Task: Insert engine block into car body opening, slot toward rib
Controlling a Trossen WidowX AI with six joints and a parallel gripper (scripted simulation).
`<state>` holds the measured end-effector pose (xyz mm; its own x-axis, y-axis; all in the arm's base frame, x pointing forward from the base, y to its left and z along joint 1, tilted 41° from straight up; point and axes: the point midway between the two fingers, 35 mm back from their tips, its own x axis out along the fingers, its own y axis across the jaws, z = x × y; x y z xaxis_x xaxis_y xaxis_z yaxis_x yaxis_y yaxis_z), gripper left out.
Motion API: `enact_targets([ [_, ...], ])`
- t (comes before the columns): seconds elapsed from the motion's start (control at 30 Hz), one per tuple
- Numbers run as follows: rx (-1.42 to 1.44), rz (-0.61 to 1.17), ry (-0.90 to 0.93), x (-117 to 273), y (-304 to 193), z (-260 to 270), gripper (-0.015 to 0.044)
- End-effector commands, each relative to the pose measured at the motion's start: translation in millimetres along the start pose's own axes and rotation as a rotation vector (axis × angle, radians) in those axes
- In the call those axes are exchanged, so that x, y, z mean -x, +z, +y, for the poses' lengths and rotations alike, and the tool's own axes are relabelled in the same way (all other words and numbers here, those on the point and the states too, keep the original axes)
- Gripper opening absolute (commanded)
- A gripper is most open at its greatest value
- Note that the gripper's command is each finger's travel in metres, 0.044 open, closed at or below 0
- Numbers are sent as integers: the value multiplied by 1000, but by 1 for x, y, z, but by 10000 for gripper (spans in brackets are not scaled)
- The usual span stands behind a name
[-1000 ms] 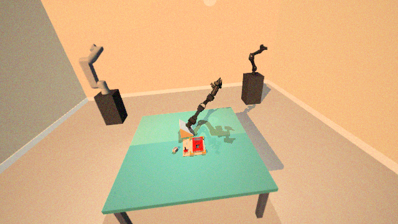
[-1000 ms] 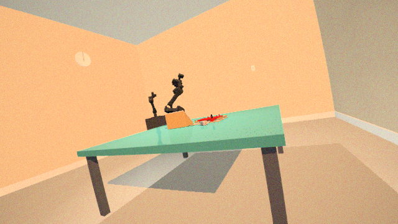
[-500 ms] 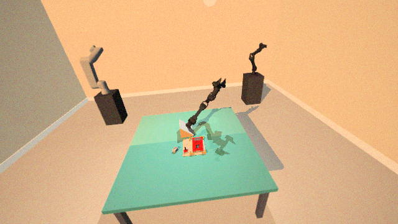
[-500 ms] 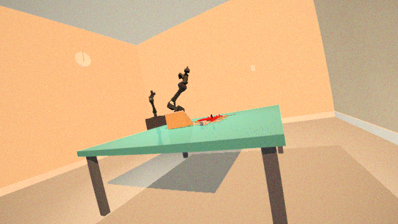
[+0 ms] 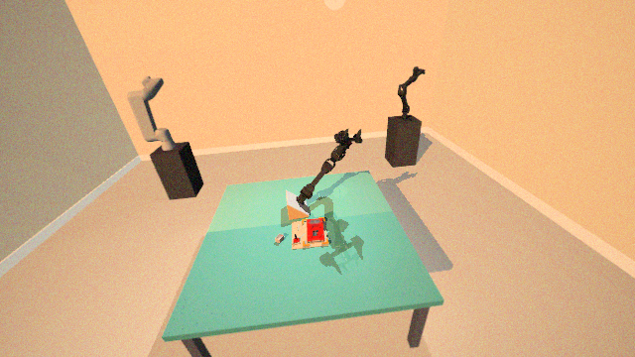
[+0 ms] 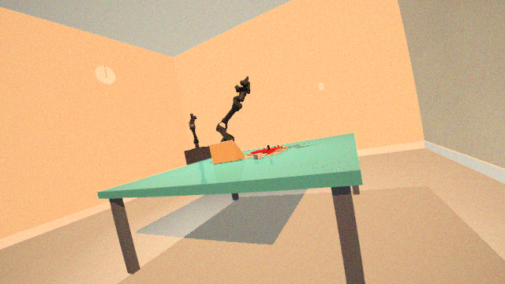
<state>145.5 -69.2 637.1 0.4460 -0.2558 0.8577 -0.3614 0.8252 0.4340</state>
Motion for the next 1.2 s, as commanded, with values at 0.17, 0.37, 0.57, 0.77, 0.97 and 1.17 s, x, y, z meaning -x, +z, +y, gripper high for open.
enact_targets([
  [0.17, 136, 200, -173, -17, -61, -74, 440],
  [0.37, 169, 330, -312, -10, -106, -135, 440],
  [0.57, 213, 445, -399, -1, -136, -175, 440],
  [0.77, 289, 592, -502, 15, -168, -225, 440],
  [0.97, 347, 759, -600, 41, -198, -274, 440],
  [1.17, 373, 940, -688, 73, -227, -317, 440],
])
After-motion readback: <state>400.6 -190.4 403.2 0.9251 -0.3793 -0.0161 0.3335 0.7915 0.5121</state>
